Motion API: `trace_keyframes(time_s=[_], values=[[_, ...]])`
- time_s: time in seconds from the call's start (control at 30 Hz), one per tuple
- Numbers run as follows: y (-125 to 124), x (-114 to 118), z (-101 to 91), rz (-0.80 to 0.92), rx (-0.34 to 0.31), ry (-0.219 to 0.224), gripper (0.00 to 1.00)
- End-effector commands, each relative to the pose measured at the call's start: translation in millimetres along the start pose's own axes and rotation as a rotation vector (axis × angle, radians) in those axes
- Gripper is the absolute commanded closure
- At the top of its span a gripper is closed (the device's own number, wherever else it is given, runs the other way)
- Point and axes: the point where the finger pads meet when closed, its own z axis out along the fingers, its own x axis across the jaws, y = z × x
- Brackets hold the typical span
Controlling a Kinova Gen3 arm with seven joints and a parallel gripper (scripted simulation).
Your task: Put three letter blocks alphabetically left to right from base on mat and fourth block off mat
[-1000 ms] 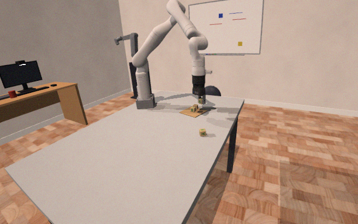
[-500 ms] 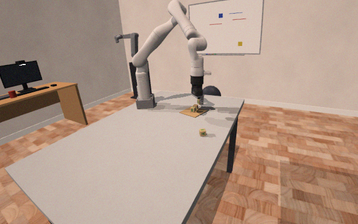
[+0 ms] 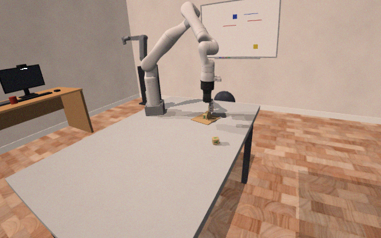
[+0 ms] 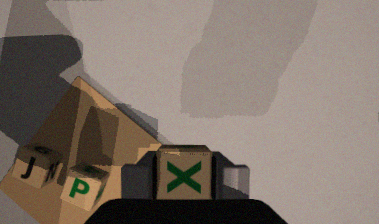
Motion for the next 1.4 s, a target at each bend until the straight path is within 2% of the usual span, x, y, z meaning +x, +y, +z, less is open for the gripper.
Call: trace_keyframes(time_s=[0.0, 0.3, 0.37, 0.87, 0.93, 1.37], values=[[2.6, -5.8, 2.0, 0.071, -0.011, 0.001, 0.43], [14.7, -10.7, 3.7, 0.446, -0.021, 0.001, 0.43], [14.7, -10.7, 3.7, 0.446, -0.021, 0.001, 0.43], [34.3, -20.8, 1.1, 1.07, -0.008, 0.007, 0.43], [34.3, -20.8, 1.1, 1.07, -0.008, 0.007, 0.43], [46.0, -31.8, -4.1, 1.515, 0.026, 0.0, 0.43]])
